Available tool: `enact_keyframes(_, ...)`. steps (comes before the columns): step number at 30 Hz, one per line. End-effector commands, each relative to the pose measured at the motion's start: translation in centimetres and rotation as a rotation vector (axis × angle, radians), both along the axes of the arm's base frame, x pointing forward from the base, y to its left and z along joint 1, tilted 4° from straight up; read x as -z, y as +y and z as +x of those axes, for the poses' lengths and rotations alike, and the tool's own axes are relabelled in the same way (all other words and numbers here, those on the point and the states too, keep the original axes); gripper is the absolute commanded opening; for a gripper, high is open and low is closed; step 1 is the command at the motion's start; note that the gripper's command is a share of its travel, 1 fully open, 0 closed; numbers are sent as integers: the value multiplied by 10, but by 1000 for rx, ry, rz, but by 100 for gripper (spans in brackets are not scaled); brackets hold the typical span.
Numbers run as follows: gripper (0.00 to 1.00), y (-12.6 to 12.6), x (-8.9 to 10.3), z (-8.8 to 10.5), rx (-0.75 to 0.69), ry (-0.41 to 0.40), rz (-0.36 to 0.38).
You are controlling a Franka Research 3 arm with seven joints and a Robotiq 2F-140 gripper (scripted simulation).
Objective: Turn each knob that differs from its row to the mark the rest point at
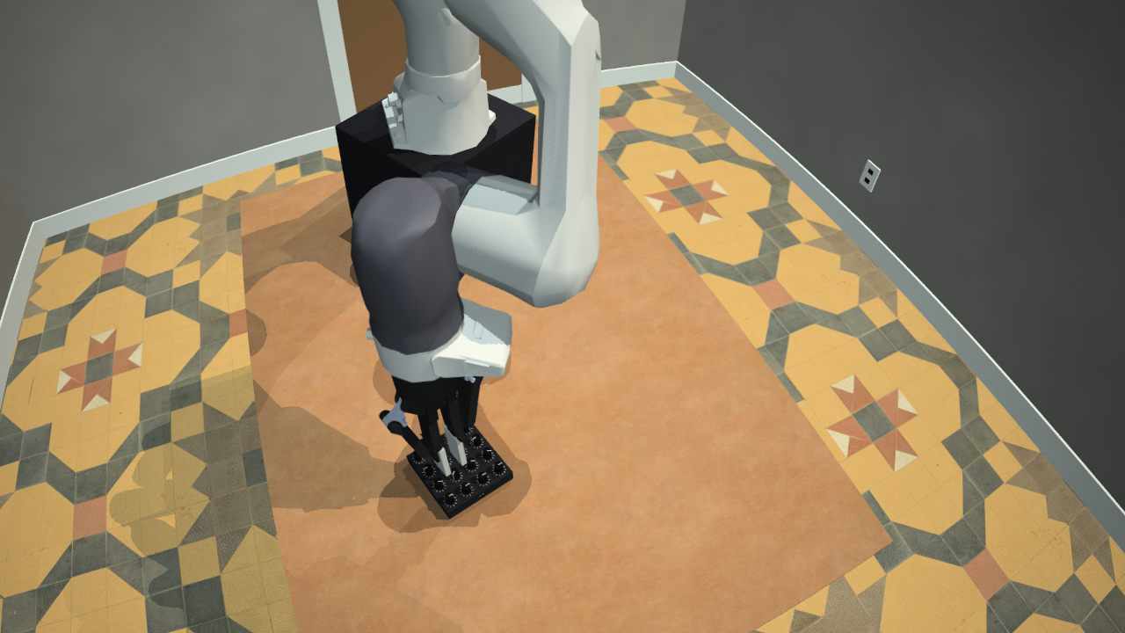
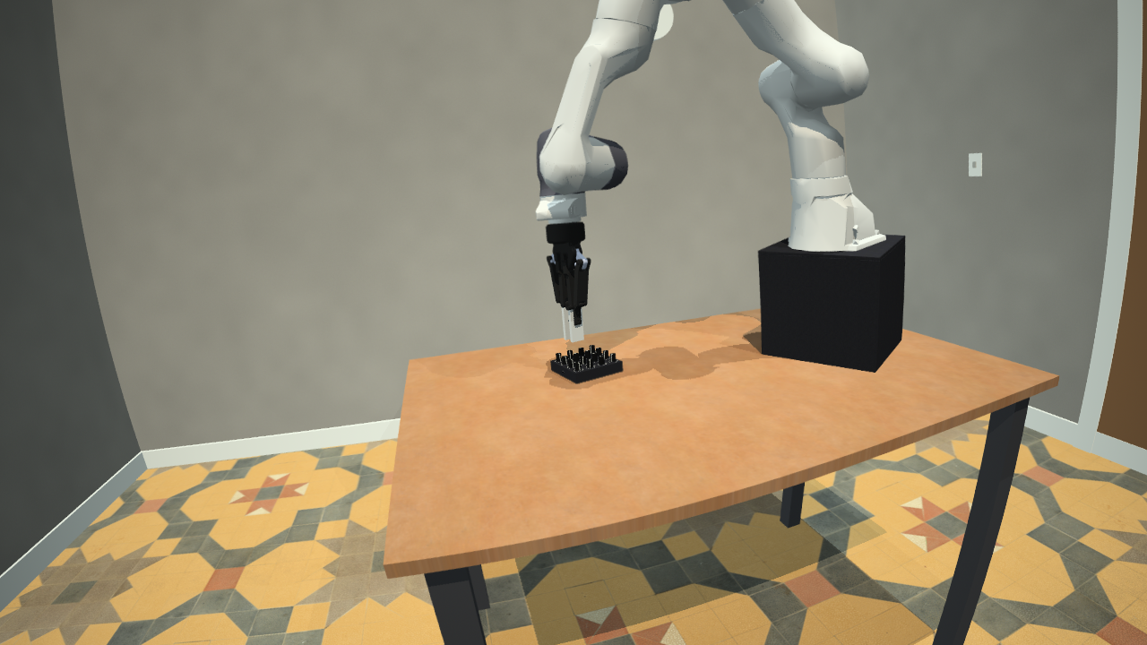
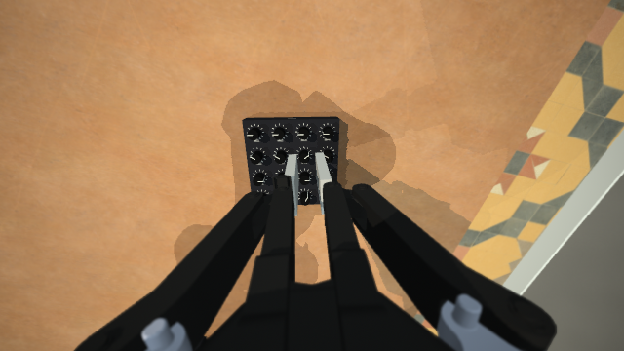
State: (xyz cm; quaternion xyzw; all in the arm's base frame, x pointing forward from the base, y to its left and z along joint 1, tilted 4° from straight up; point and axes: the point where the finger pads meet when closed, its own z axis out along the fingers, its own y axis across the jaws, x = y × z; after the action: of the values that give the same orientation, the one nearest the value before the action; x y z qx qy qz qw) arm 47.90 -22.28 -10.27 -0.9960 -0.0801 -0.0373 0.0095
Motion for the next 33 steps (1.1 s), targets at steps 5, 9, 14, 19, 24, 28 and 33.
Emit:
enact_keyframes(5, 12, 1, 0, -2, 48, 7, 6)
enact_keyframes(9, 12, 1, -1, -3, 171, 14, 14)
enact_keyframes(14, 12, 0, -1, -5, 288, 21, 22)
enact_keyframes(19, 12, 0, -1, -6, 372, 25, 27)
enact_keyframes(24, 12, 0, -2, -7, 454, 29, 32)
enact_keyframes(28, 12, 0, -2, -7, 513, 31, 35)
enact_keyframes(33, 12, 0, -3, -8, 593, 34, 40)
